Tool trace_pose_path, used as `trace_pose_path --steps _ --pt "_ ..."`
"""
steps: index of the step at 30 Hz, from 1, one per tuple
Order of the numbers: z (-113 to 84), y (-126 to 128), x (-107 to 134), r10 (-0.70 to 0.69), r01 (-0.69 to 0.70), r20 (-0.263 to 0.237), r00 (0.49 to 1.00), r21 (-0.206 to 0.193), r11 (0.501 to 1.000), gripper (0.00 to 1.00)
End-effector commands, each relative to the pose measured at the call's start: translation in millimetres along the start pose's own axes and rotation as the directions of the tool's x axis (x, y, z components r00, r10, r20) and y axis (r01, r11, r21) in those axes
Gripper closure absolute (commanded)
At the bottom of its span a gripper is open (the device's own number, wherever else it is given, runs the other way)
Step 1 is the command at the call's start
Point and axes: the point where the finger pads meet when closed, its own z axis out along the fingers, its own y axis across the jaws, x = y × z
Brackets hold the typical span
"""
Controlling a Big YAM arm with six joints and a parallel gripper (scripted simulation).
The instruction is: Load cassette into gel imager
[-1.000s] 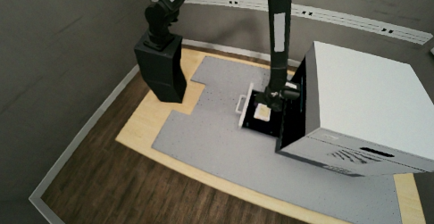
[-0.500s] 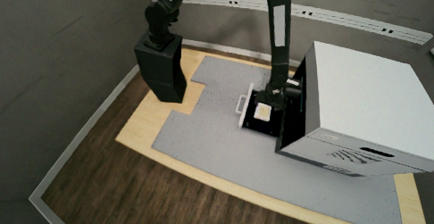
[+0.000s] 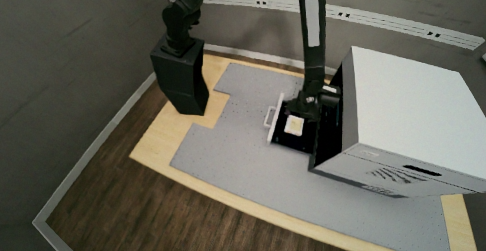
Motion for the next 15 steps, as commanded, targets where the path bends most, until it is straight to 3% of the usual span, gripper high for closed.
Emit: trace_pose_path --steps 1,9,13,15 --pt "-15.7 -5.0 6.1 0.003 -0.003 -0.001 1.000 0.010 1.000 0.08" --pt "-11.7 1.5 6.1 0.004 -0.004 -0.001 1.000 -0.006 1.000 0.08" --pt "-10.8 -8.2 0.8 0.000 0.000 0.001 1.000 0.015 1.000 0.08" --pt "-20.4 -6.3 5.8 0.001 -0.001 -0.001 1.000 0.025 1.000 0.08"
